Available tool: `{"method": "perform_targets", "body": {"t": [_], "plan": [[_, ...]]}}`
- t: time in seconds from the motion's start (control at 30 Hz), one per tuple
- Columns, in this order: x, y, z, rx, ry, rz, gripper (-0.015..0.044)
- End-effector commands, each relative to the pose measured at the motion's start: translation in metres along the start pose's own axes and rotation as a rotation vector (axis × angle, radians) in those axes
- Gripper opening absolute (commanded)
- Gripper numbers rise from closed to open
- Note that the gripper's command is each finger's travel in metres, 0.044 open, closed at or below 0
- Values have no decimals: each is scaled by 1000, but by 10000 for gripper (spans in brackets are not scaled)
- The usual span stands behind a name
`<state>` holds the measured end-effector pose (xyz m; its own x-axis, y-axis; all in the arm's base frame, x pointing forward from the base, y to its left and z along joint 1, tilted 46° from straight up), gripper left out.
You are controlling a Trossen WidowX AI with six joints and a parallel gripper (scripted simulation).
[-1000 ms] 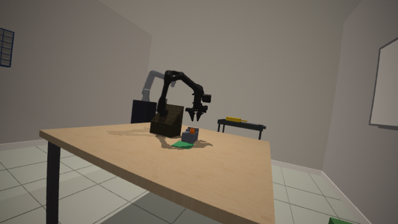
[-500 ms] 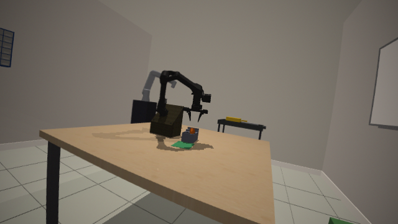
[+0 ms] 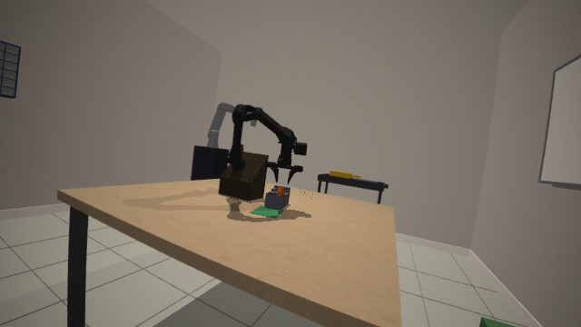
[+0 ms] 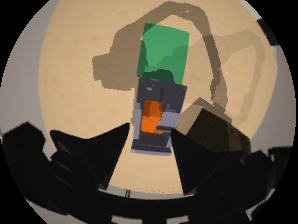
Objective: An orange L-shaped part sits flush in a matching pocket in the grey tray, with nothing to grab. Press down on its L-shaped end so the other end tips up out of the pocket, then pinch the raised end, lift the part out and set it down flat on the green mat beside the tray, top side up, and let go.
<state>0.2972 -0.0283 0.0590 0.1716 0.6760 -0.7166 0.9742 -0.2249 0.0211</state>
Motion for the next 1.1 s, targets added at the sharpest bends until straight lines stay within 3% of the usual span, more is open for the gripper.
{"method": "perform_targets", "body": {"t": [0.0, 1.03, 1.07], "plan": [[0, -1, 7, -1, -6, -5, 280], [-1, -1, 52, -1, -8, -5, 280], [0, 0, 48, -5, -2, 2, 254]]}}
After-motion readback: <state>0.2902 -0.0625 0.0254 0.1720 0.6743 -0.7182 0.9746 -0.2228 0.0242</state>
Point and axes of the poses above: the point midway between the two fingers, 35 mm back from their tips, its own z axis out along the fingers, its own y axis across the jaws, x = y × z, the point moved 8 cm from there along -z, back along the fingers, and after that the axes turned 13 degrees about z, right-handed, at the moved point
